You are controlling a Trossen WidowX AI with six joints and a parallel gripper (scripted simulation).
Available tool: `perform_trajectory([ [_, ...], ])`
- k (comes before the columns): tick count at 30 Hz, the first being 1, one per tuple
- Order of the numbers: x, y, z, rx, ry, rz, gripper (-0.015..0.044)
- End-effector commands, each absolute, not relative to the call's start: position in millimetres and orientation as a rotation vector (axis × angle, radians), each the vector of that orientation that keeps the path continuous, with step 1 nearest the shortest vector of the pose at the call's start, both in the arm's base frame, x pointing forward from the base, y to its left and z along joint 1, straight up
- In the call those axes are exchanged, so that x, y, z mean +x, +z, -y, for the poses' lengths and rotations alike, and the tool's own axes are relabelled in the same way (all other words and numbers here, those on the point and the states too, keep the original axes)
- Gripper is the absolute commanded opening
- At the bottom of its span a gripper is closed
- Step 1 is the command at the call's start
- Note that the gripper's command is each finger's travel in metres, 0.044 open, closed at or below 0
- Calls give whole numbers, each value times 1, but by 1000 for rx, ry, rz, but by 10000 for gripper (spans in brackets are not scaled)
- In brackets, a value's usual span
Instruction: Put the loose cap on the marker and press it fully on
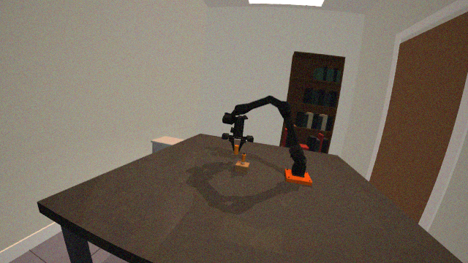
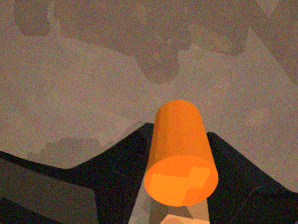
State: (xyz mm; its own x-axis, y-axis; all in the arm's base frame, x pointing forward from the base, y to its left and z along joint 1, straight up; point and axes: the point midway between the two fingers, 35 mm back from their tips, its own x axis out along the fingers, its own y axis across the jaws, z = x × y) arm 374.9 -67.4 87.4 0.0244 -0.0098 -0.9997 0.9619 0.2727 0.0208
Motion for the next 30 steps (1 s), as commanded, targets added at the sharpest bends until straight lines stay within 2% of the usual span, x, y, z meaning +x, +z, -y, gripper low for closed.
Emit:
perform_trajectory([
  [1, 376, 102, 67, 1011, -988, -1294, 0],
  [6, 374, 105, 64, 1011, -988, -1295, 0],
  [30, 325, 145, -29, 1012, -973, -1313, 0],
])
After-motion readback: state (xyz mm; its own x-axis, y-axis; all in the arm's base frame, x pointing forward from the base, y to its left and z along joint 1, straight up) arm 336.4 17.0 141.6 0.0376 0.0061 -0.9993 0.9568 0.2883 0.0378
